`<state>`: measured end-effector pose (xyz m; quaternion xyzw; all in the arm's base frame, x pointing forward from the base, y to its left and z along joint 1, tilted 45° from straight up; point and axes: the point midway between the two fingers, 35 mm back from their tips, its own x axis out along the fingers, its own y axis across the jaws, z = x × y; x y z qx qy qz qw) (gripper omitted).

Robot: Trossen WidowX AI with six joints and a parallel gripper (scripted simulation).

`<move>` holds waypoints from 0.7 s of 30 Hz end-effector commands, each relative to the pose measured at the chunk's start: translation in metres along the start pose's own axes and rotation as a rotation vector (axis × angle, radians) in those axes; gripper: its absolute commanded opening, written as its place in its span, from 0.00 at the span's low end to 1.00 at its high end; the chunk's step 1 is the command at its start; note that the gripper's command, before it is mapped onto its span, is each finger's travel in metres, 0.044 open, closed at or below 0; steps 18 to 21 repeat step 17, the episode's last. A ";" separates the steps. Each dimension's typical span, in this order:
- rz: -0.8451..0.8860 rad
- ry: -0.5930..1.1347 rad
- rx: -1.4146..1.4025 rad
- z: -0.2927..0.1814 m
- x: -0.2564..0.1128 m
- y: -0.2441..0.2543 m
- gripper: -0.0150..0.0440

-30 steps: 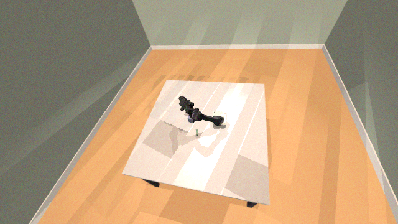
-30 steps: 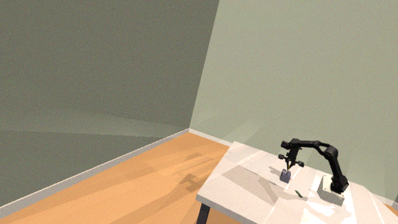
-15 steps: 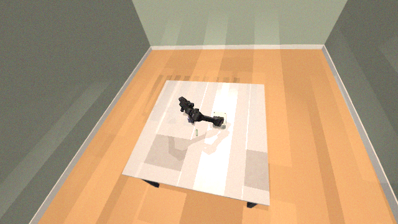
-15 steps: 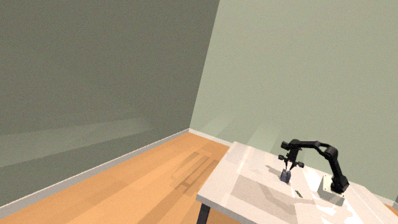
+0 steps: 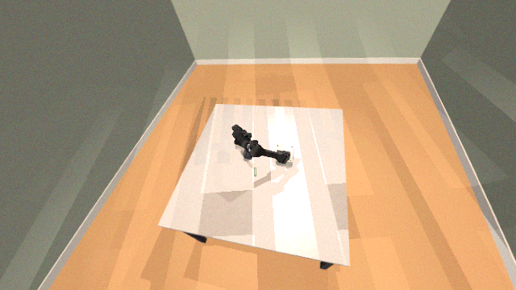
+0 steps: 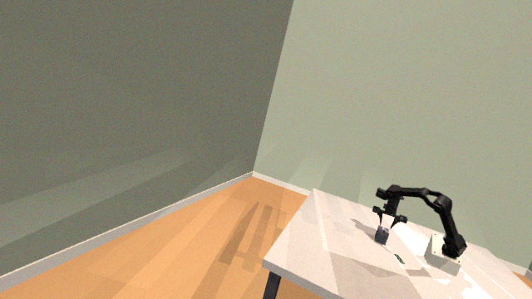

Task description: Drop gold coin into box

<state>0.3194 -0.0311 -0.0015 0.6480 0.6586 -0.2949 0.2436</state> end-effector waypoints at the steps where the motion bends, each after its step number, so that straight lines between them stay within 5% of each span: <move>1: 0.011 -0.007 -0.006 0.001 -0.012 0.002 0.84; 5: 0.008 -0.004 -0.003 0.001 -0.033 0.000 1.00; 21: 0.004 0.000 -0.001 -0.001 -0.055 -0.003 1.00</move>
